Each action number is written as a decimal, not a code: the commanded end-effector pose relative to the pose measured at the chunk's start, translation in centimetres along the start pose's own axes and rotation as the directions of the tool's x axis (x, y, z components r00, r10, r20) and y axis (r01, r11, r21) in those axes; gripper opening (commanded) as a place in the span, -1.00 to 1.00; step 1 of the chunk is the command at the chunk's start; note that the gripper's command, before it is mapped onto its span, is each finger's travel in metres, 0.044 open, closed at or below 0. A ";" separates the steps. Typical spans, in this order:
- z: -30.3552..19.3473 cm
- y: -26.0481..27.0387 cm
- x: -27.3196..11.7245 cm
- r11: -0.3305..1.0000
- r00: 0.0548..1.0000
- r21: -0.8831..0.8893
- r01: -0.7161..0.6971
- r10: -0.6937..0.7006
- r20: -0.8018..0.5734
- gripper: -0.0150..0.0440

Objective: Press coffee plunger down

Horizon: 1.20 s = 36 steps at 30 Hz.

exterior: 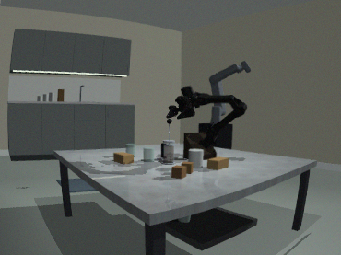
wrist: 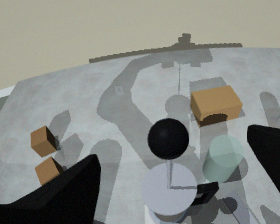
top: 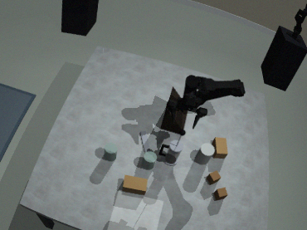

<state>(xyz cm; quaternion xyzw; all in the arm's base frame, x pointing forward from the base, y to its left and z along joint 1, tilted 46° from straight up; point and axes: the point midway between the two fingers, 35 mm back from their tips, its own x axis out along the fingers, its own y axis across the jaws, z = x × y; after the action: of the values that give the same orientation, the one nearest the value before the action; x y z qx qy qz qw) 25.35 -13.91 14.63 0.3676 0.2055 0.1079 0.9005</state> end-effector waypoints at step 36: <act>-0.1 0.2 3.1 1.000 1.000 0.006 -0.003 0.003 0.004 -0.11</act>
<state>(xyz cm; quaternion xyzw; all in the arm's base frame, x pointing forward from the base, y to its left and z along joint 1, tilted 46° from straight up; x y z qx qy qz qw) 28.04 -12.59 13.86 0.3693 0.2027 0.1085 0.9004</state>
